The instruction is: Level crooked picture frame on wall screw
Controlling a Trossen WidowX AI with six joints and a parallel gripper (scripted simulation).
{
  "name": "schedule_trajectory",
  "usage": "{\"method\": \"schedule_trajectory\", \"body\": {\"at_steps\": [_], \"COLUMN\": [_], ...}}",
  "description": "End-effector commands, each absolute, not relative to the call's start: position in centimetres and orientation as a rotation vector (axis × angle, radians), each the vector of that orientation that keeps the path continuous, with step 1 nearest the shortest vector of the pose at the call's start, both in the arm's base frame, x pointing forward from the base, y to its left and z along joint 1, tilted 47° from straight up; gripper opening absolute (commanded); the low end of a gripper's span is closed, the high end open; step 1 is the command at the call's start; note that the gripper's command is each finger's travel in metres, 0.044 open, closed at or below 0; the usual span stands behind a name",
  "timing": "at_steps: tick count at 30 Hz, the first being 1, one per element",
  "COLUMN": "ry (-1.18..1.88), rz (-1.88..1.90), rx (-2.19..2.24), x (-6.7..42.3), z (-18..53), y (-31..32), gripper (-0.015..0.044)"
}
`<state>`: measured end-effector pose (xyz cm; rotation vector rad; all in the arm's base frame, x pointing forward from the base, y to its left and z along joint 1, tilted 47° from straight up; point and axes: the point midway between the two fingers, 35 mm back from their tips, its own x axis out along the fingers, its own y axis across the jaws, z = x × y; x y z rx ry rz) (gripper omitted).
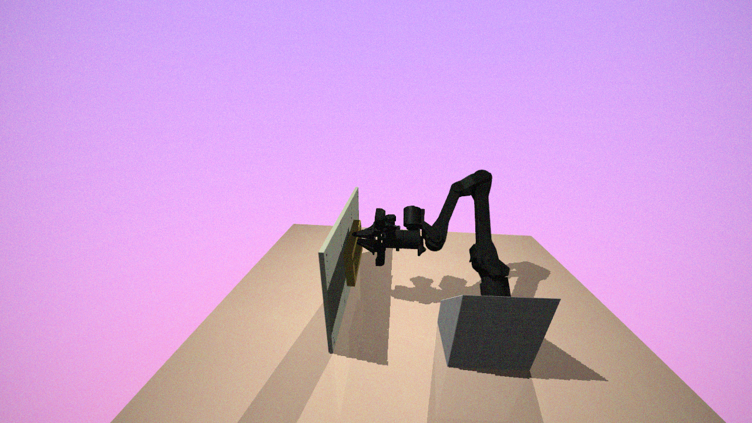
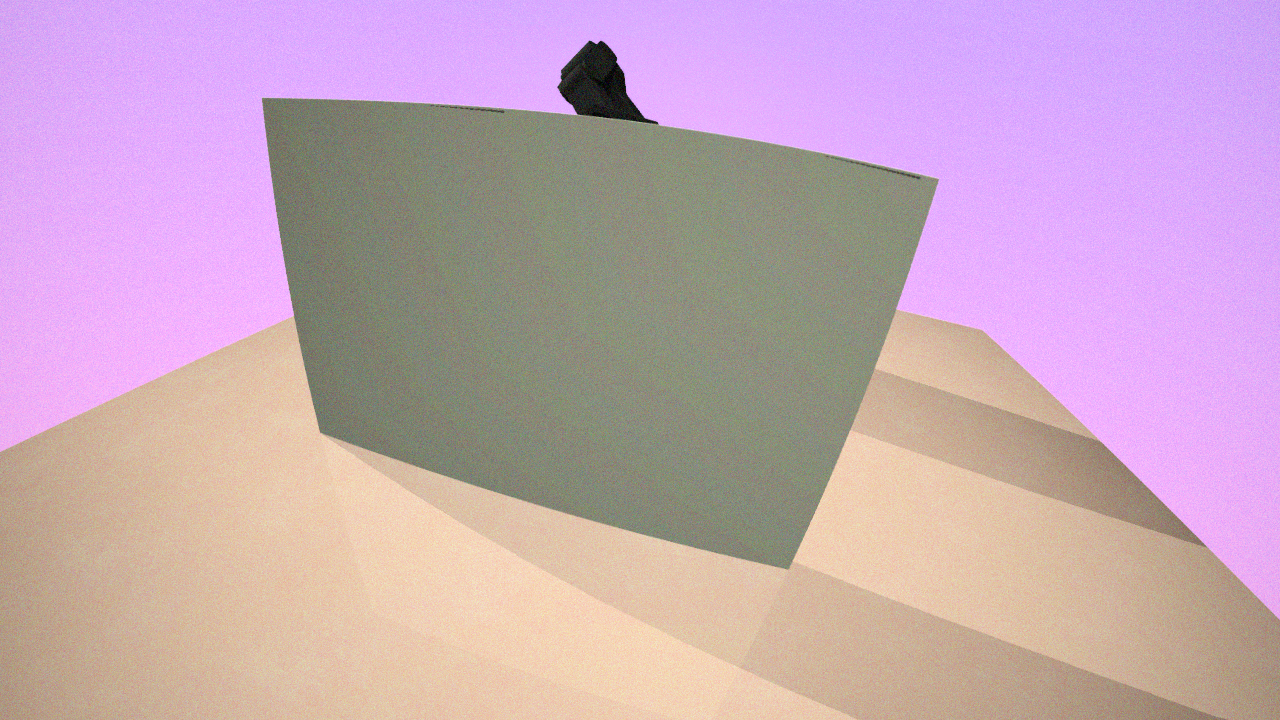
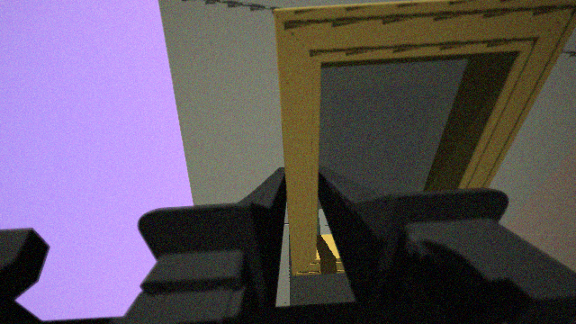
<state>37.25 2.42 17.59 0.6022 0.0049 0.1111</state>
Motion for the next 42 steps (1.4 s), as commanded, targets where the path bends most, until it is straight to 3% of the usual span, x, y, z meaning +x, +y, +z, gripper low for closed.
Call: {"method": "schedule_trajectory", "body": {"at_steps": [1,42], "ry": [0.002,0.002], "rz": [0.126,0.126], "rx": [0.603,0.603], "x": [37.24,37.27], "z": [17.79,18.29], "y": [2.77,2.42], "gripper": [0.0000,0.0000]}}
